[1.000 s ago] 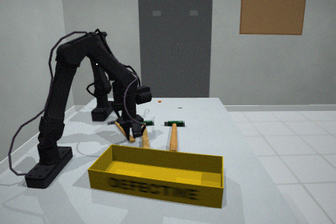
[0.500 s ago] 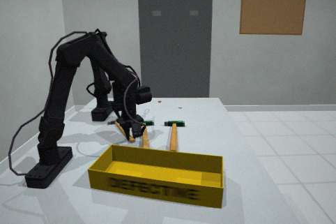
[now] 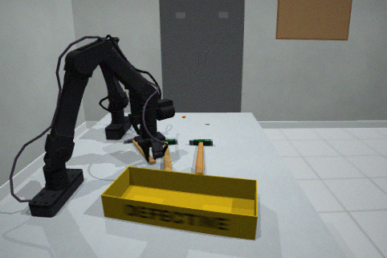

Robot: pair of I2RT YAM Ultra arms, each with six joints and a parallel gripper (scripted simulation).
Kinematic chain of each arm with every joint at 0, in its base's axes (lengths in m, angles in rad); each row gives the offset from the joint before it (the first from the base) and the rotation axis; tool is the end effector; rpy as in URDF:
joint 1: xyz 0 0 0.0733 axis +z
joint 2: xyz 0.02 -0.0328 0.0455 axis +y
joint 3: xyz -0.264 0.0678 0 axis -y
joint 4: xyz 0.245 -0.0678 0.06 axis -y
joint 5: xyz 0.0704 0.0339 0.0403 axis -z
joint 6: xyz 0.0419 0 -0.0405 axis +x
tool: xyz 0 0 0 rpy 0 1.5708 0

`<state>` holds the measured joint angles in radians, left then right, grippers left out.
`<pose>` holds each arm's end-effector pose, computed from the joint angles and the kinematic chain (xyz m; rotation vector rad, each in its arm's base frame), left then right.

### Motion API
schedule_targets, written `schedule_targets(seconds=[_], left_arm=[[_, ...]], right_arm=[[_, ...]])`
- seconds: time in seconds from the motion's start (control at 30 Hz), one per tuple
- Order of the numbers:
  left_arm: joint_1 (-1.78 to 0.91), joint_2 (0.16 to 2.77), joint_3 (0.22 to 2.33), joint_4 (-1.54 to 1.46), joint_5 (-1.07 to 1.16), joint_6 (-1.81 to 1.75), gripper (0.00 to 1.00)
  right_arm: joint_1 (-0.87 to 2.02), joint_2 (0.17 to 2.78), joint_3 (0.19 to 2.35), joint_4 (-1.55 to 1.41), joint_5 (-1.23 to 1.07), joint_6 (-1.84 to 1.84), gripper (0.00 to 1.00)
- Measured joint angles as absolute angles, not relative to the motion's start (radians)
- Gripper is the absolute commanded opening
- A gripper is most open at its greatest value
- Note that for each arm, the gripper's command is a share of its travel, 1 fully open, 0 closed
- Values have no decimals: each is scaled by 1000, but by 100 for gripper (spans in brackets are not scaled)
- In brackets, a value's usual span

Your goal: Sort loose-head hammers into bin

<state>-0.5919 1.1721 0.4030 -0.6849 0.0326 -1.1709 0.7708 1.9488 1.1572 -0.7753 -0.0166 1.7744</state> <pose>0.1228 -0.0829 0.1233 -0.8786 2.9601 -0.1713 0.2373 0.2330 0.1197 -1.5040 -2.7414 -0.0135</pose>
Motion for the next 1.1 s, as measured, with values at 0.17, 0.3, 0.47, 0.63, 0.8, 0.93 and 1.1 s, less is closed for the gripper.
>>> schedule_targets(seconds=[0.17, 0.3, 0.47, 0.63, 0.8, 0.93, 1.1], left_arm=[[-592, 1138, 439, -748, 34, -1168, 100], [-592, 1087, 506, -837, 35, -1167, 100], [-596, 1076, 552, -896, 35, -1177, 100], [-606, 1083, 552, -929, 35, -1184, 100], [-638, 1084, 551, -933, 4, -1180, 100], [-733, 1045, 519, -933, -55, -1180, 100], [-884, 972, 456, -933, -134, -1185, 100]], right_arm=[[771, 1949, 1157, -775, -17, 1774, 18], [771, 1949, 1157, -775, -17, 1774, 18], [771, 1949, 1157, -775, -17, 1774, 18], [771, 1949, 1157, -775, -17, 1774, 18], [771, 1949, 1157, -775, -17, 1774, 18], [771, 1949, 1157, -775, -17, 1774, 18], [771, 1949, 1157, -775, -17, 1774, 18]])
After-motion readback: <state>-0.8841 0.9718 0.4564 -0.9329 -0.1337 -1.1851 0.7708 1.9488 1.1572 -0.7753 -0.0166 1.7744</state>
